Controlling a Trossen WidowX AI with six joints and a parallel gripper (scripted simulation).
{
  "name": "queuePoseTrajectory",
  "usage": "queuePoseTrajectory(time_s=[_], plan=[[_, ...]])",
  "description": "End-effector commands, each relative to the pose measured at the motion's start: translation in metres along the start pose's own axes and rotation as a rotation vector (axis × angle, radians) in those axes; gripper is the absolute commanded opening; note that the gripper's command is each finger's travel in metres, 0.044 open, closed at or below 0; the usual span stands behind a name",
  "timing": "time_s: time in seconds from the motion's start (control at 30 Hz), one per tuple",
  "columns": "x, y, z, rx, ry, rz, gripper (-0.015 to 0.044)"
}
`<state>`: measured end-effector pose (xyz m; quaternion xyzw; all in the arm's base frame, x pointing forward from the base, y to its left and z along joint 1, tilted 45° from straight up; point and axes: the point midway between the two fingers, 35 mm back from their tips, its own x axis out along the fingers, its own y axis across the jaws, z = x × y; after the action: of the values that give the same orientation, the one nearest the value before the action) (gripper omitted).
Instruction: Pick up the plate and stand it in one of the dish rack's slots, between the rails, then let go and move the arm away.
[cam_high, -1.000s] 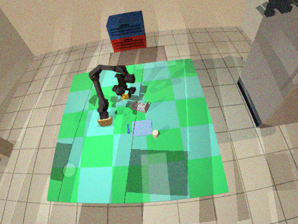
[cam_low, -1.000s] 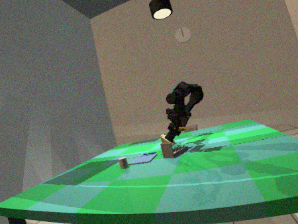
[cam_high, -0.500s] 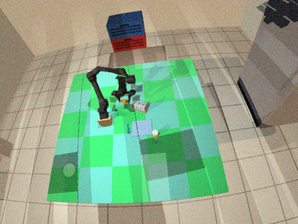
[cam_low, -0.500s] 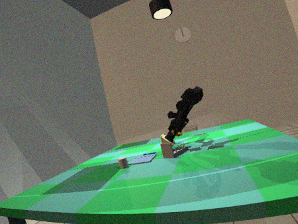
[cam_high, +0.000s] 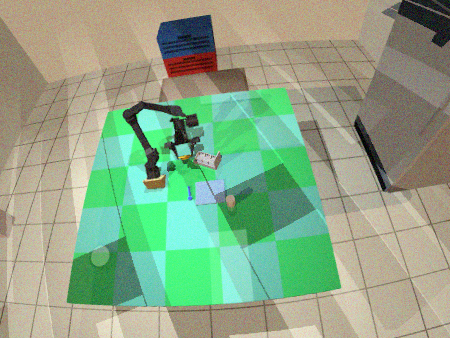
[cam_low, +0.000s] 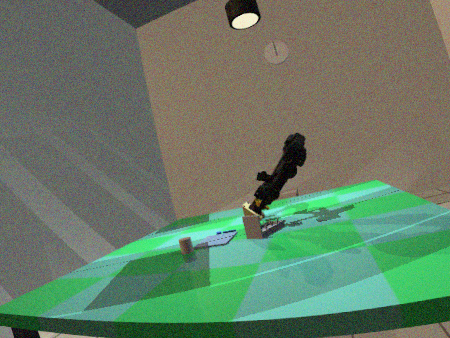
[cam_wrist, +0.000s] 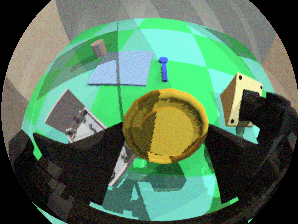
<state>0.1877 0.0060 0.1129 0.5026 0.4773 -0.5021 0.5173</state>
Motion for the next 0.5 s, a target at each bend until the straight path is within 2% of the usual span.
queuePoseTrajectory(time_s=[0.0,0.47], plan=[[0.0018,0.0013,0.0012,-0.036,-0.066,0.048,0.0000],[0.0079,0.0065,-0.0044,-0.179,-0.258,0.218,0.0000]])
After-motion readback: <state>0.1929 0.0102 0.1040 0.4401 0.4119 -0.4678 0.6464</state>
